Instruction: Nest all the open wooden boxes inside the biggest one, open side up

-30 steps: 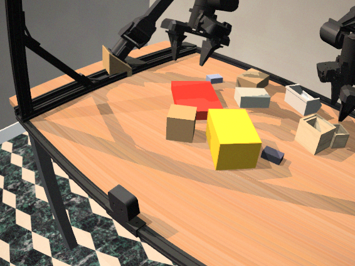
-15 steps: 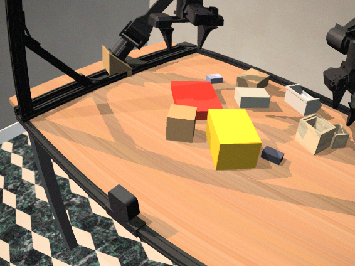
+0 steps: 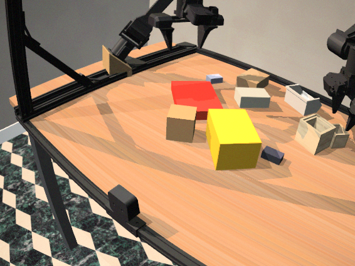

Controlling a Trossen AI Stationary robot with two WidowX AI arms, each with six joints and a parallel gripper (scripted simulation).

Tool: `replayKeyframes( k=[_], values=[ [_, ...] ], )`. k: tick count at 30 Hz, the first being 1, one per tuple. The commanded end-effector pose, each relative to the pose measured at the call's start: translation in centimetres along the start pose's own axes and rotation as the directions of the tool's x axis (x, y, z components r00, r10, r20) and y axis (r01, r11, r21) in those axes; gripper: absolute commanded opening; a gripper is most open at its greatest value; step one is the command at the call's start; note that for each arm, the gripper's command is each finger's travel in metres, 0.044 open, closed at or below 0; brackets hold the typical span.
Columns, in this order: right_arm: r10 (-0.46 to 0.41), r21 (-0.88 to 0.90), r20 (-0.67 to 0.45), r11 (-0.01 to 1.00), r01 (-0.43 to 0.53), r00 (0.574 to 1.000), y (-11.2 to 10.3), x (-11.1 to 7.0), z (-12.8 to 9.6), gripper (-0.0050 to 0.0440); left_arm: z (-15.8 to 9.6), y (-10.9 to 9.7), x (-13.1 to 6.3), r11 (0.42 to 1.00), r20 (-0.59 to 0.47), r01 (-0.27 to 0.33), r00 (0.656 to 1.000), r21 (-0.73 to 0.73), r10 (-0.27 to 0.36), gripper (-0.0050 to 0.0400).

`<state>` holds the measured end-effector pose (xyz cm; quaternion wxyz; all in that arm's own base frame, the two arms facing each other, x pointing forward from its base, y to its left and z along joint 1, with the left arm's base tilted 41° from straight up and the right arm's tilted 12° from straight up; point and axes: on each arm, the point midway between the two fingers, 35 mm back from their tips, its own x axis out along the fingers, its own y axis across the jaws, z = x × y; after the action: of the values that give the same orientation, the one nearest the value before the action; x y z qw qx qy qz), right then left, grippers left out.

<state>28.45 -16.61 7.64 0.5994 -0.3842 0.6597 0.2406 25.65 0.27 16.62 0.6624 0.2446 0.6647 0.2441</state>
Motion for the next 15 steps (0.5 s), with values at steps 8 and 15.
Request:
replayKeyframes(
  k=[8, 15],
  values=[
    [0.016, -0.038, -0.001, 0.999, -0.016, 1.0, 0.3, 1.6, 0.0, 0.04, 0.1, 0.0, 0.0, 1.0, 0.002, -0.003, 1.0, -0.003, 0.003, 0.04],
    [0.016, -0.069, -0.001, 0.997, -0.017, 1.0, 0.4, 2.7, 0.0, 0.04, 0.1, 0.0, 0.0, 1.0, 0.002, -0.003, 1.0, -0.003, 0.003, 0.04]
  ],
)
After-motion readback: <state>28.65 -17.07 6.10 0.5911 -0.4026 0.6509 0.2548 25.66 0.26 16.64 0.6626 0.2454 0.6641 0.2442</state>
